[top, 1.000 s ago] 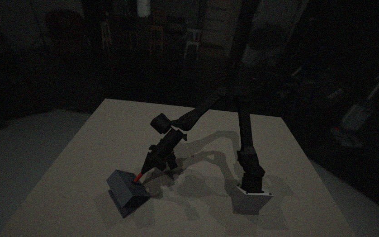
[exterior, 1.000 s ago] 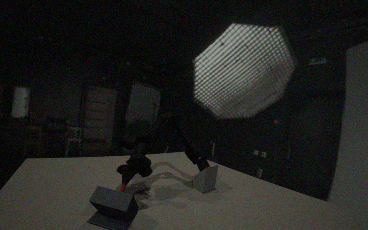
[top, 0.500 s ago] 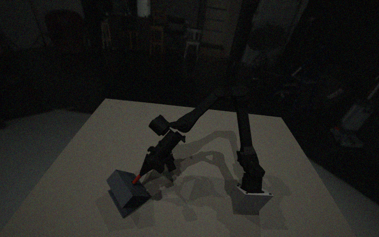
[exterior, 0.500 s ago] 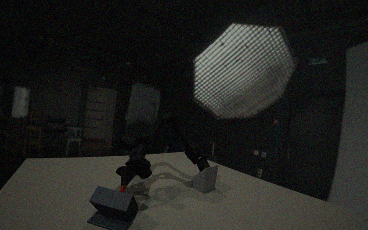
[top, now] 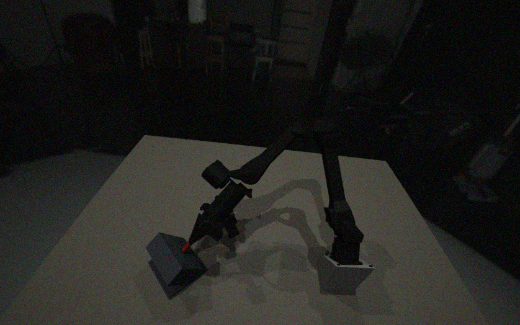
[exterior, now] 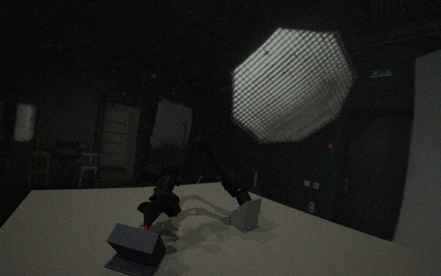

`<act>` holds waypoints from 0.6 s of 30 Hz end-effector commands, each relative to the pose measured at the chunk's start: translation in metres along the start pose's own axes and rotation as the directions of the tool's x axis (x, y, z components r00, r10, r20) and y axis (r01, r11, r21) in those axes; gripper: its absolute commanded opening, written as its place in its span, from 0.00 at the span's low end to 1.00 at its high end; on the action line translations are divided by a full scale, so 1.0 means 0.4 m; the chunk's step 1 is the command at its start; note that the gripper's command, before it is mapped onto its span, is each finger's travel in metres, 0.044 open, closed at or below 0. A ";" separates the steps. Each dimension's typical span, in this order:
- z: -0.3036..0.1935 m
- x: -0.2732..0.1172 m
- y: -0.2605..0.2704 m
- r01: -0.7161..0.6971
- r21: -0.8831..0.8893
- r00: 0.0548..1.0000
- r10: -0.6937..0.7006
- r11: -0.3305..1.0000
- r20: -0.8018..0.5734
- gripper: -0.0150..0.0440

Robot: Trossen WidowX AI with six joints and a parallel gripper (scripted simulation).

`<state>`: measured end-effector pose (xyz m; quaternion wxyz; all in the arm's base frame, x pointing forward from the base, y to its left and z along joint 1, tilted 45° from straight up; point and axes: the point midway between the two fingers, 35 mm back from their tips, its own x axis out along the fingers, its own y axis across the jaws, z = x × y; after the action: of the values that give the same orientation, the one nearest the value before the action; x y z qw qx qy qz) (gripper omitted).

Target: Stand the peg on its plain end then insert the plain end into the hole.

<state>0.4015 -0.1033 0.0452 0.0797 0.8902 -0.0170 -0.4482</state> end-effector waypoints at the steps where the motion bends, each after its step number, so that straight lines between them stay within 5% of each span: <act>1: 0.000 0.007 0.001 -0.003 0.004 1.000 0.003 1.000 0.001 0.25; 18: 0.000 0.035 0.002 -0.003 0.004 1.000 0.003 1.000 0.000 0.25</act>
<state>0.4086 -0.1046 0.0356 0.0795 0.8903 -0.0166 -0.4481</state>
